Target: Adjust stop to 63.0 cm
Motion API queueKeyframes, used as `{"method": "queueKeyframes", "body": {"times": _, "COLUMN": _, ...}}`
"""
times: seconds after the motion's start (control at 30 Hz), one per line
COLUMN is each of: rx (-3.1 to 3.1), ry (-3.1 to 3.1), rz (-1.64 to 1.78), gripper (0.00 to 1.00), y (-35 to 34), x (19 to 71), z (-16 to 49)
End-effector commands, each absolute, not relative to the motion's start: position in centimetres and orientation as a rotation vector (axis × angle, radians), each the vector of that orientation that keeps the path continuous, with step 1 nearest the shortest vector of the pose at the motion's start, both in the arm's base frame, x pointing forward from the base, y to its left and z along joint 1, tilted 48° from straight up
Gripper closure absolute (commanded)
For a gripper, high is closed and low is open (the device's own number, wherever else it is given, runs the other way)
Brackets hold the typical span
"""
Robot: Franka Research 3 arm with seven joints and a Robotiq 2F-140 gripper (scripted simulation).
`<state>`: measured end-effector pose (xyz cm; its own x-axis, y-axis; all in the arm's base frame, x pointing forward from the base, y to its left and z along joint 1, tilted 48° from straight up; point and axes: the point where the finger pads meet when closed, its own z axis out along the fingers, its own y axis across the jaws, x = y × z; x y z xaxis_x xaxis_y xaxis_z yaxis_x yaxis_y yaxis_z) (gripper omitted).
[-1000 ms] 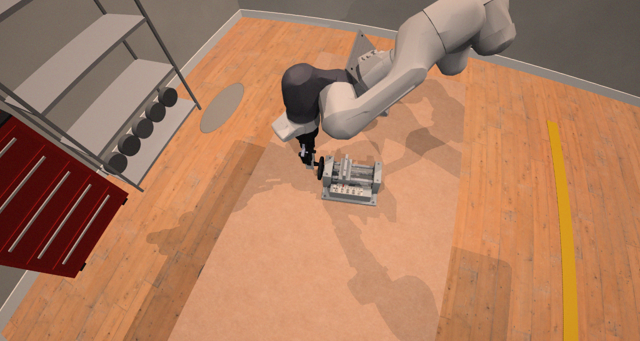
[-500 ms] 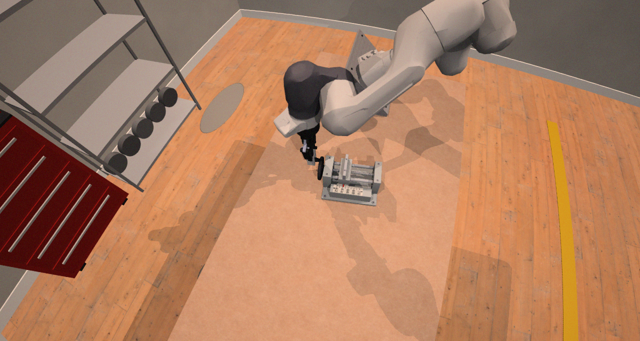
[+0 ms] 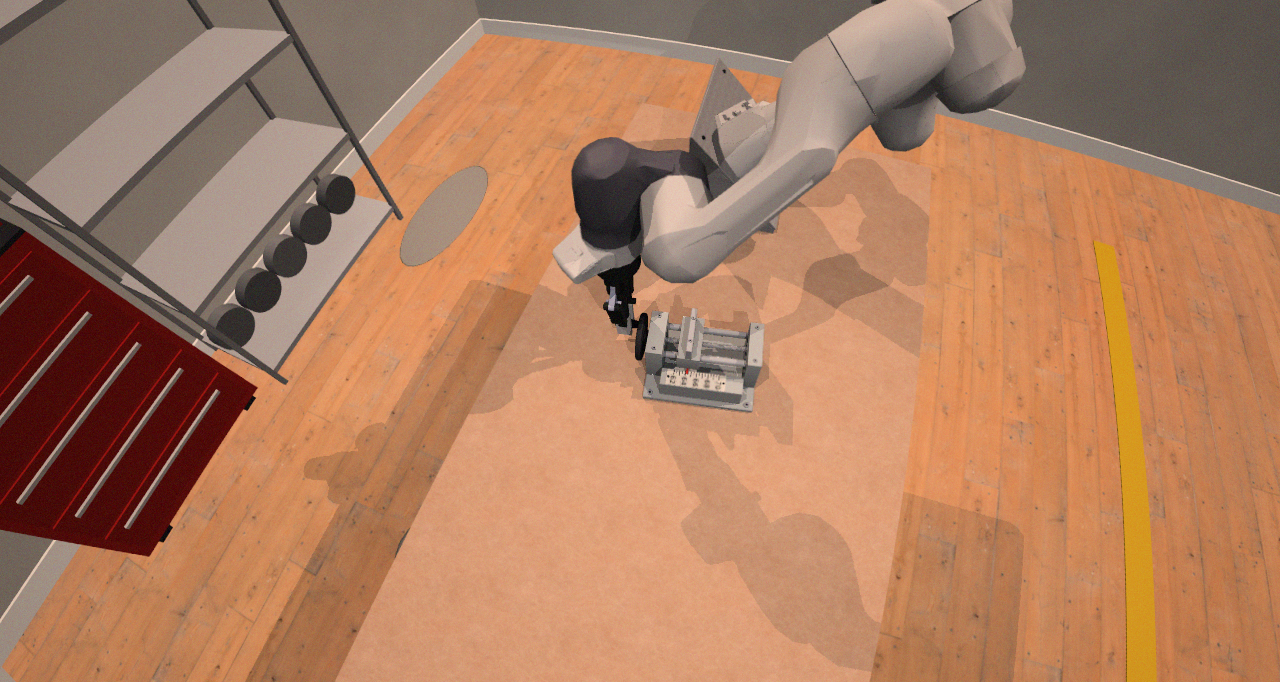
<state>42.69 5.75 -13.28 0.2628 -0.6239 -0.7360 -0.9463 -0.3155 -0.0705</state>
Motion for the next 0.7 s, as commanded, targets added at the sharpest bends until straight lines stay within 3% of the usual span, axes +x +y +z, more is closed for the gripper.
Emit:
{"method": "queueKeyframes", "body": {"times": 0.0, "rx": -2.034, "ry": 1.410, "rz": 0.826, "gripper": 0.96, "y": 6.6, "x": 42.9, "z": -13.9}}
{"method": "queueKeyframes", "body": {"times": 0.67, "rx": -2.034, "ry": 1.410, "rz": 0.826, "gripper": 0.96, "y": 8.3, "x": 45.0, "z": -14.5}}
